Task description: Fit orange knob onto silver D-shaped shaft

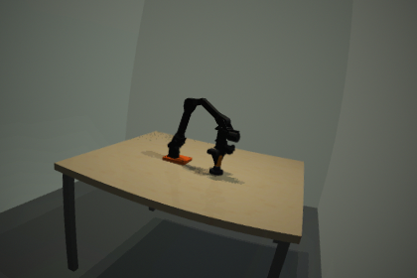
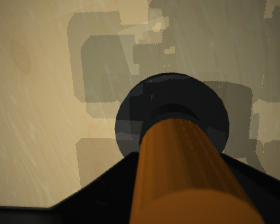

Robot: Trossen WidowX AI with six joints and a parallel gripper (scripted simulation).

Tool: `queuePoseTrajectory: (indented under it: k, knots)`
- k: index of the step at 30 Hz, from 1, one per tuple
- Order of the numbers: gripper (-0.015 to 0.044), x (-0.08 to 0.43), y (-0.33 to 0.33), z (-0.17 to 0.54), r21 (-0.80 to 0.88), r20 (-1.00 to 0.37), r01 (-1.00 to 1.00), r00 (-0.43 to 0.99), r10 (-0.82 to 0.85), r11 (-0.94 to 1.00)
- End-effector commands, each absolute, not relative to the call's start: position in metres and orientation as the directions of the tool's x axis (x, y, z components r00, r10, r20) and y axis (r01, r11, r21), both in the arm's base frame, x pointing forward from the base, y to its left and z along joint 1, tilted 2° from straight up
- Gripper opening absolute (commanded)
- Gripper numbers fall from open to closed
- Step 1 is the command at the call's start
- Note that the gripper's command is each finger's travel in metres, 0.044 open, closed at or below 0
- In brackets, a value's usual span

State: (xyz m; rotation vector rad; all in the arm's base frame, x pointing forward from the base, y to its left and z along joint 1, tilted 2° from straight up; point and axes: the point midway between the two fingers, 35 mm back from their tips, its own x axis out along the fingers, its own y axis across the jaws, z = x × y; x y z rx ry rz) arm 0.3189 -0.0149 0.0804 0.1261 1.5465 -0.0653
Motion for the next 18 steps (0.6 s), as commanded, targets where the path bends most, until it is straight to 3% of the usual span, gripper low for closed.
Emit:
queuePoseTrajectory:
  k: [1, 15, 18]
  knots:
    - [0.0, 0.3177, -0.0151, 0.0767, 0.037, -0.999, 0.119, 0.021, 0.035, 0.992]
    - [0.0, 0.3187, -0.0147, 0.0744, 0.04, -0.999, 0.094, 0.025, 0.037, 0.995]
    - [0.0079, 0.3187, -0.0147, 0.0744, 0.04, -0.999, 0.094, 0.025, 0.037, 0.995]
